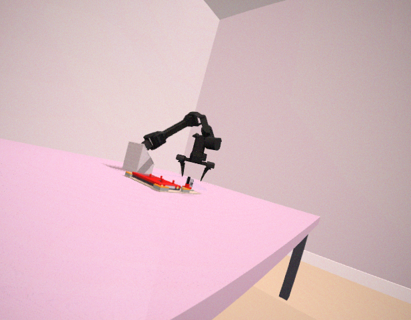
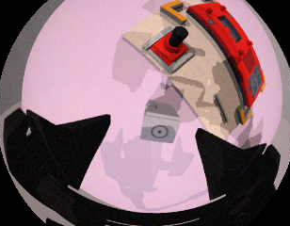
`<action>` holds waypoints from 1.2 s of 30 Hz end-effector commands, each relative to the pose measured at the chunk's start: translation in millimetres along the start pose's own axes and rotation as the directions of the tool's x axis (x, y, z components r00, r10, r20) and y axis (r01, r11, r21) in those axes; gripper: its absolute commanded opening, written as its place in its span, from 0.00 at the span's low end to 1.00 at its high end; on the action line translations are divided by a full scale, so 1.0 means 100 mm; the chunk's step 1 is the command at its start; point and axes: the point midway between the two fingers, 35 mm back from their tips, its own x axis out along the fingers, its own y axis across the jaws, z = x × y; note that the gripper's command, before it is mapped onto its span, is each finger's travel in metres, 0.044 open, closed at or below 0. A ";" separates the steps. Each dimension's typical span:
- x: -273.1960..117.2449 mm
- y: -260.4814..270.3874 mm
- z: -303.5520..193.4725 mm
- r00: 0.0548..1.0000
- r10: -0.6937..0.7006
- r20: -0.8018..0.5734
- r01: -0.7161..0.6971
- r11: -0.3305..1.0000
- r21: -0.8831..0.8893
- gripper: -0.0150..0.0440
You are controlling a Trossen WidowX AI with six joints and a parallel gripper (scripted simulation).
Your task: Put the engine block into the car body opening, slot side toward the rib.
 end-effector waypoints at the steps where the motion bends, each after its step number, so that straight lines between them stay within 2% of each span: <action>1: 0.09 -0.03 -0.01 1.000 -0.006 -0.009 0.006 1.000 0.009 1.00; 20: 0.37 -0.05 -0.03 1.000 -0.004 -0.012 0.004 1.000 0.010 1.00; 31: 0.37 -0.05 -0.03 1.000 -0.004 -0.012 0.004 1.000 0.010 0.51; 36: 0.37 -0.05 -0.03 1.000 -0.004 -0.012 0.004 1.000 0.010 0.45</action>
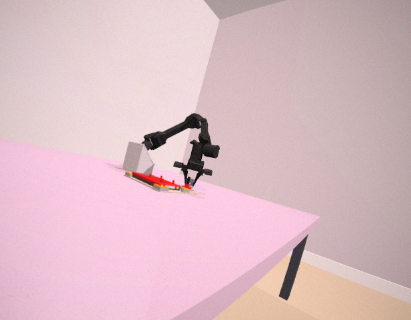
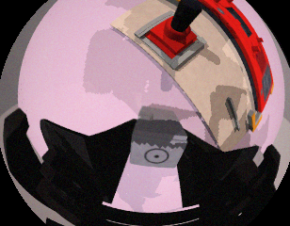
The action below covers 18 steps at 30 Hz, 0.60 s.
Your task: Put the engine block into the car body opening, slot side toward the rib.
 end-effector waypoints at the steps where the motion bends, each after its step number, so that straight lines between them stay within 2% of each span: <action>1: 0.01 -0.01 -0.01 1.000 -0.001 -0.004 0.001 1.000 0.004 0.44; 2: 0.01 -0.01 -0.01 1.000 -0.001 -0.004 0.001 1.000 0.004 0.43; 6: -0.02 0.01 0.02 1.000 0.010 0.003 -0.010 1.000 0.009 0.25; 18: -0.26 0.07 0.11 0.998 0.047 0.034 -0.048 0.999 0.025 0.25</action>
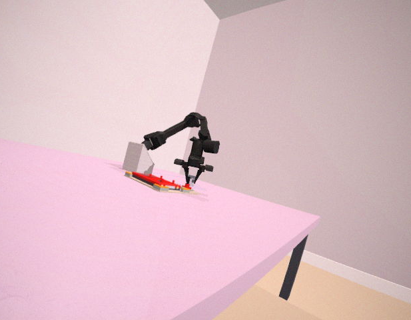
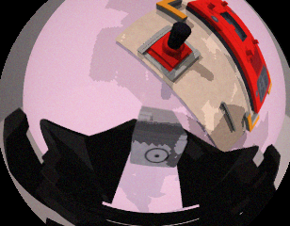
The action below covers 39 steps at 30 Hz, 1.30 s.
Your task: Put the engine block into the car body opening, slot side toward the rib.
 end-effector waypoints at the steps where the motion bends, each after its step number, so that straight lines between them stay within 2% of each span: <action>1: -0.12 0.05 0.02 1.000 0.007 0.007 -0.007 1.000 -0.010 0.25; 39: -1.18 0.00 -0.12 0.999 -0.045 -0.024 0.044 0.999 -0.031 0.25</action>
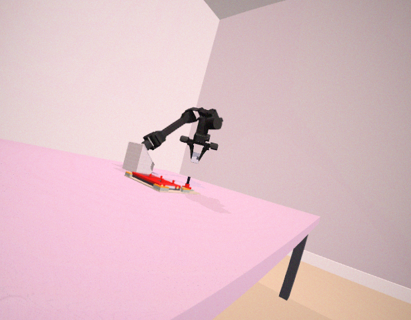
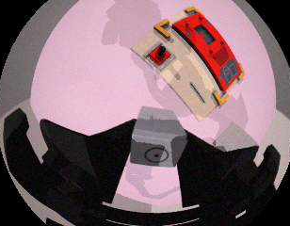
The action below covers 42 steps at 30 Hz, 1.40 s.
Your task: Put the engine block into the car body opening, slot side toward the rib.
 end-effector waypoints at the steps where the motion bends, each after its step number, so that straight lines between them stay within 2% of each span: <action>1: -0.05 0.01 -0.02 1.000 -0.001 0.005 0.001 1.000 -0.014 0.25; 10: 0.03 0.05 -0.06 1.000 0.000 0.005 0.002 0.971 -0.241 0.25; 20: 0.06 0.06 -0.08 1.000 0.000 0.005 0.003 0.831 -0.556 0.25; 31: 0.09 0.07 -0.09 1.000 0.000 0.005 0.004 0.564 -0.826 0.25; 42: 0.11 0.08 -0.11 1.000 0.000 0.005 0.005 0.215 -0.976 0.25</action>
